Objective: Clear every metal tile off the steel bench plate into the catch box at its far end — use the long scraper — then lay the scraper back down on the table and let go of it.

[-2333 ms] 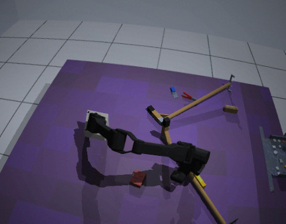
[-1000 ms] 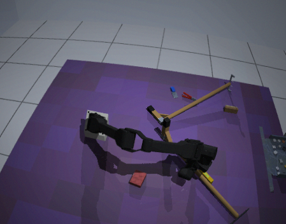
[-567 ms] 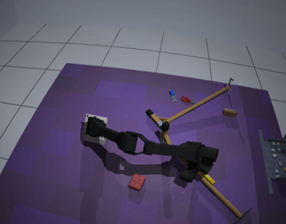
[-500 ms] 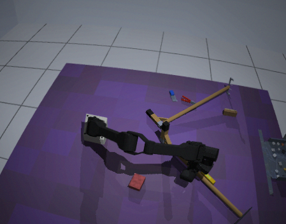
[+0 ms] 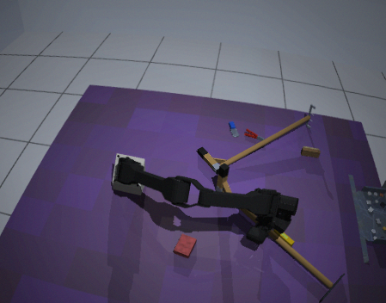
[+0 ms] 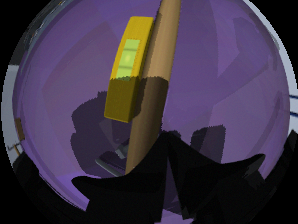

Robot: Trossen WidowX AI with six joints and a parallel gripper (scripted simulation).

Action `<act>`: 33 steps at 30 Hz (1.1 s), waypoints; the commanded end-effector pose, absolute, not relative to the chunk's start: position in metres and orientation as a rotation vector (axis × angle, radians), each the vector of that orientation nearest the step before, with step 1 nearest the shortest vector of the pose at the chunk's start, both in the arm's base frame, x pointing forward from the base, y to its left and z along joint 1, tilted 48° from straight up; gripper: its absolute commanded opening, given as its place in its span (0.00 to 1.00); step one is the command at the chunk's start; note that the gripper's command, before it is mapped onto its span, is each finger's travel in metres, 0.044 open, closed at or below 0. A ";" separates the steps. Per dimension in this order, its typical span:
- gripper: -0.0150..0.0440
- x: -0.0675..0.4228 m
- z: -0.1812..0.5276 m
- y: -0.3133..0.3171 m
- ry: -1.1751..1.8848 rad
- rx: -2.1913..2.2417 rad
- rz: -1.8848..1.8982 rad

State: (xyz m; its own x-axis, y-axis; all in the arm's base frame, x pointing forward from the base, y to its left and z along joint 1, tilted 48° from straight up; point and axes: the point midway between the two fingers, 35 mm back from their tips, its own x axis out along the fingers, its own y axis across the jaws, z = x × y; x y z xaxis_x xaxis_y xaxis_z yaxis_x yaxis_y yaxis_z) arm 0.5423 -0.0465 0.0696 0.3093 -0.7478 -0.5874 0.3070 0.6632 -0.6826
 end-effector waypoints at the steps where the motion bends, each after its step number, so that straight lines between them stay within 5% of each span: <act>1: 0.25 0.545 0.065 -0.044 1.037 -0.494 -0.739; 33: 0.25 0.538 0.109 0.005 1.030 -0.503 -0.727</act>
